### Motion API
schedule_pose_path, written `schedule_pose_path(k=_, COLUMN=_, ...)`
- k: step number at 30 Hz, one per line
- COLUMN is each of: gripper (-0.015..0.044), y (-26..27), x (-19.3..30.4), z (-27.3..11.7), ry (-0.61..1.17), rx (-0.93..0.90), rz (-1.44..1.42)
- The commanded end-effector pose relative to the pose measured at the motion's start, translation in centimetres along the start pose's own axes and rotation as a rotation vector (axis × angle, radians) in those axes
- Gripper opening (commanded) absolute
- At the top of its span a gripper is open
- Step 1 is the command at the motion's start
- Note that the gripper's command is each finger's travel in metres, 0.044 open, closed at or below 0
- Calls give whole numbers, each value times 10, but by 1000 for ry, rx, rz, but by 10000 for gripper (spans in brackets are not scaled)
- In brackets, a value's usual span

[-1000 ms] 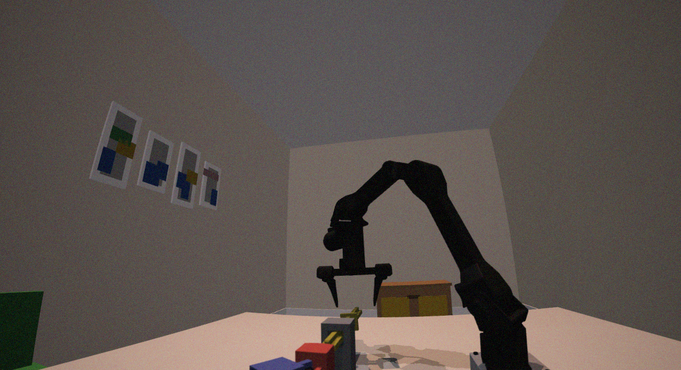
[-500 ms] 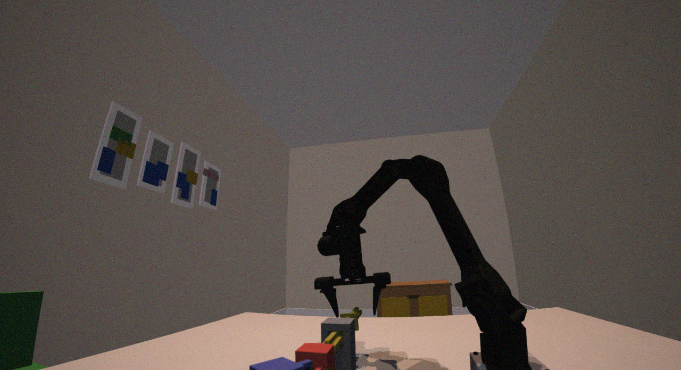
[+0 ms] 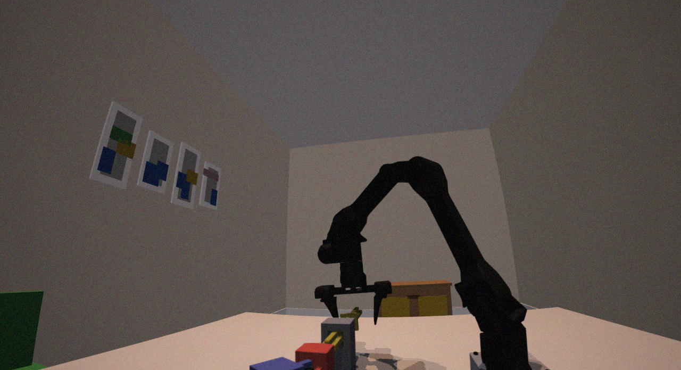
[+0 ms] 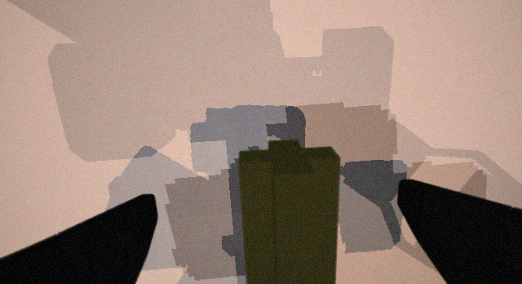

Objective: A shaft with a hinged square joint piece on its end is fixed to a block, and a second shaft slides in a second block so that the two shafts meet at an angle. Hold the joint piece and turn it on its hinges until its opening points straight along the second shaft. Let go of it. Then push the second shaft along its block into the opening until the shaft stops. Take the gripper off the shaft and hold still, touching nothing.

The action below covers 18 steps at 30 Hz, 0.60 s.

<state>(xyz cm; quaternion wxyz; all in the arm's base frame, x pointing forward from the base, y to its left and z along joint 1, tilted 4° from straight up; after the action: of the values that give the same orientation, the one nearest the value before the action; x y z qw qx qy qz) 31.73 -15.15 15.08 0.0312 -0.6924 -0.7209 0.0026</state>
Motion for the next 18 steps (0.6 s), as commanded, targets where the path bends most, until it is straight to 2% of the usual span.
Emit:
schedule_pose_path(k=1, gripper=440, y=0, x=0, z=6, ry=-4, rx=5, rz=4)
schedule_pose_path(k=2, gripper=440, y=0, x=0, z=6, ry=-4, rx=5, rz=4)
schedule_pose_path(k=15, gripper=102, y=0, x=0, z=6, ry=-4, rx=5, rz=4)
schedule_pose_path(k=18, gripper=102, y=0, x=0, z=6, ry=-4, rx=5, rz=4)
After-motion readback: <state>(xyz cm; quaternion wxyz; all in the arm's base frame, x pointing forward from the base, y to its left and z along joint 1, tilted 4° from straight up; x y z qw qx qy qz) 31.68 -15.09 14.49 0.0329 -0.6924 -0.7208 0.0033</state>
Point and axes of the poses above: the point midway between the two fingers, 35 mm back from their tips, its own z axis out along the fingers, its own y axis across the jaws, x = y × z, the point moved 10 cm from there along -z, back along the fingers, and after that the axes turned 9 degrees about z, right-handed, at the moved point
